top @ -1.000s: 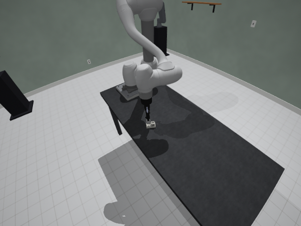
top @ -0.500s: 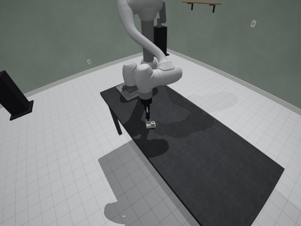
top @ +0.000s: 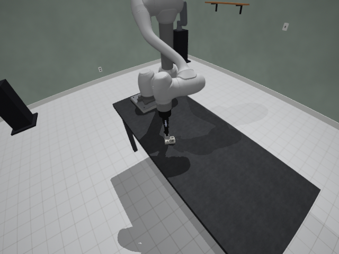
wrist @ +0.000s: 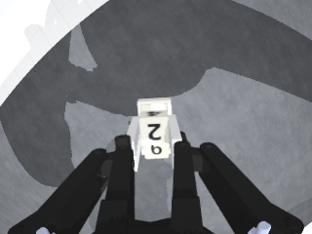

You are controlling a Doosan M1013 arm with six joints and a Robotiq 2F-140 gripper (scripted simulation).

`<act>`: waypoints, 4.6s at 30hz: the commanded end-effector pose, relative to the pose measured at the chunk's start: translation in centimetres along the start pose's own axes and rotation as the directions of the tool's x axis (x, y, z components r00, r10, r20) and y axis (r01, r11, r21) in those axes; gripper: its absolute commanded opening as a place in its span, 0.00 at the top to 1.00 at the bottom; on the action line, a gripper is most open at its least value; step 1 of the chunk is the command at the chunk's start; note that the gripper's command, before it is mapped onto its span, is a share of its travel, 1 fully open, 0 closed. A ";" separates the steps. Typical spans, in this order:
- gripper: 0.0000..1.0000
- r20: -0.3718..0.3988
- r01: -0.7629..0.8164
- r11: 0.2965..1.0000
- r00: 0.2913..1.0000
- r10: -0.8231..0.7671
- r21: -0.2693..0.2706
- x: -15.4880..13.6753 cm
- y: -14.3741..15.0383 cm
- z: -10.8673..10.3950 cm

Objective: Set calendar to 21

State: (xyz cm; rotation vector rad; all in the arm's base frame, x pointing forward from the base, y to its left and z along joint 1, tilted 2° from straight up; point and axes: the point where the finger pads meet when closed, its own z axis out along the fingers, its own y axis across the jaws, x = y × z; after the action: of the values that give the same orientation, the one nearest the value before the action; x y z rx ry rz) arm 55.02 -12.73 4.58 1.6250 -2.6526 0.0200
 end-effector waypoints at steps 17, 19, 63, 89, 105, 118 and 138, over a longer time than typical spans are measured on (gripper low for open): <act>0.76 -0.005 0.003 1.000 1.000 -0.003 -0.002 0.1 0.2 0.3; 0.76 -0.005 0.004 1.000 1.000 -0.004 -0.002 0.1 0.2 0.3; 0.76 -0.005 0.004 1.000 1.000 -0.004 -0.002 0.1 0.3 1.2; 0.76 -0.005 0.004 1.000 1.000 -0.004 -0.002 0.1 0.3 2.5; 0.76 -0.005 0.004 1.000 1.000 -0.004 -0.002 0.1 0.3 2.5; 0.76 -0.005 0.004 1.000 1.000 -0.004 -0.002 0.1 0.3 2.5; 0.76 -0.005 0.004 1.000 1.000 -0.004 -0.002 0.1 0.3 2.5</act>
State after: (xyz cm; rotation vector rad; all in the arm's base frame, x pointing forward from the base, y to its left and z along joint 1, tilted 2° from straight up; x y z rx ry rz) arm 55.07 -12.75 2.49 1.6292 -2.6520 0.0229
